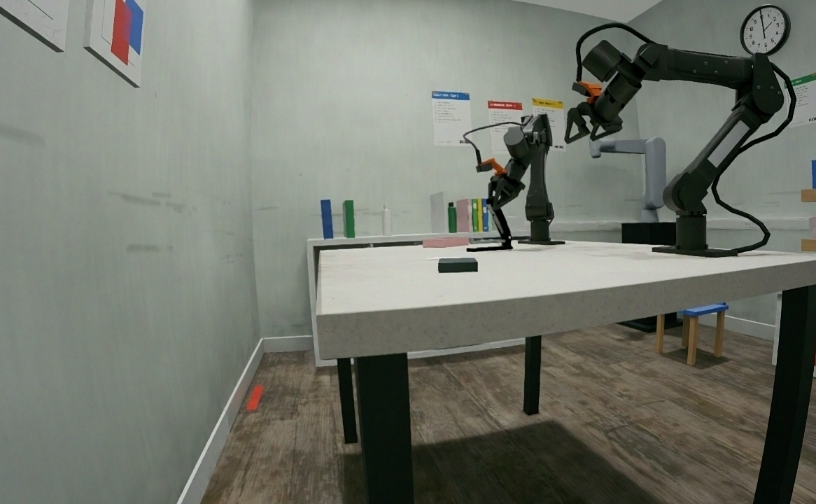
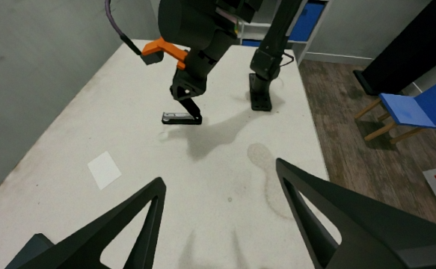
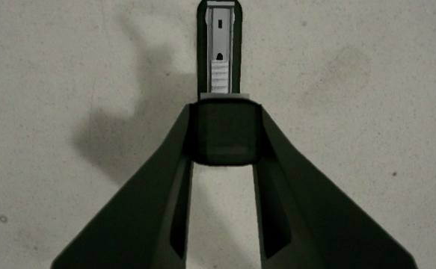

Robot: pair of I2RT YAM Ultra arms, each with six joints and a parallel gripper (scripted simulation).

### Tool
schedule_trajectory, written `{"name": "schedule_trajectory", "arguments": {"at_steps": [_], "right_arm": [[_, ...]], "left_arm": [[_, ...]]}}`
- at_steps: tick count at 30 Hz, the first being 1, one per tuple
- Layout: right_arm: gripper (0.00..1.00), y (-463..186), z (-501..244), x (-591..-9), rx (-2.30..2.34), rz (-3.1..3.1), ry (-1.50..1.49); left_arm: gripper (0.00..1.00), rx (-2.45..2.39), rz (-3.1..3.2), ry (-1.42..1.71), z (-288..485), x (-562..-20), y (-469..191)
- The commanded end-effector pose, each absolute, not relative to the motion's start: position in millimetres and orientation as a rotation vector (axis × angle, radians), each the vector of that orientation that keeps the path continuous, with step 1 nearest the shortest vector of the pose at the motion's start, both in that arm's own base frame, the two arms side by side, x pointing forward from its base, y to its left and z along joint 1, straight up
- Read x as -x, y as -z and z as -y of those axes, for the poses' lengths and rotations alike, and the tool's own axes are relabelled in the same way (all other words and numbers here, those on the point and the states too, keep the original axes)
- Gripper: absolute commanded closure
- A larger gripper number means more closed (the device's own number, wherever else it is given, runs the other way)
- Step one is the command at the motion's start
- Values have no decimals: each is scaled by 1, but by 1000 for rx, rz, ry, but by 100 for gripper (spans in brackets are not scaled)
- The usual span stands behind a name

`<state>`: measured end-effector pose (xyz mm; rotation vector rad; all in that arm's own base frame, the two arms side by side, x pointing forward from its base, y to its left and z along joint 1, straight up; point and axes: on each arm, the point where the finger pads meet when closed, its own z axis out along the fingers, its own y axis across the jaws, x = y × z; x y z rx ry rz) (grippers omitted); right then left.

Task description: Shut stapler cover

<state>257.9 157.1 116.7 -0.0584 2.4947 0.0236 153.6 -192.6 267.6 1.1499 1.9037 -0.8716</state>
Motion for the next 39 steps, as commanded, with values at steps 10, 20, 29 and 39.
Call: {"name": "schedule_trajectory", "arguments": {"at_steps": [10, 20, 29, 39], "right_arm": [[100, -113, -159, -272, 67, -2644, -21], [100, -107, -159, -279, 68, -2750, -20], [100, -99, -159, -287, 69, -2870, -19], [100, -91, -159, -294, 70, -2976, -17]], "left_arm": [[0, -1155, -1867, 878, 193, -153, -281], [0, -1155, -1867, 878, 193, -153, -281], [0, -1155, -1867, 878, 193, -153, -281], [0, -1155, -1867, 878, 193, -153, -281]]}}
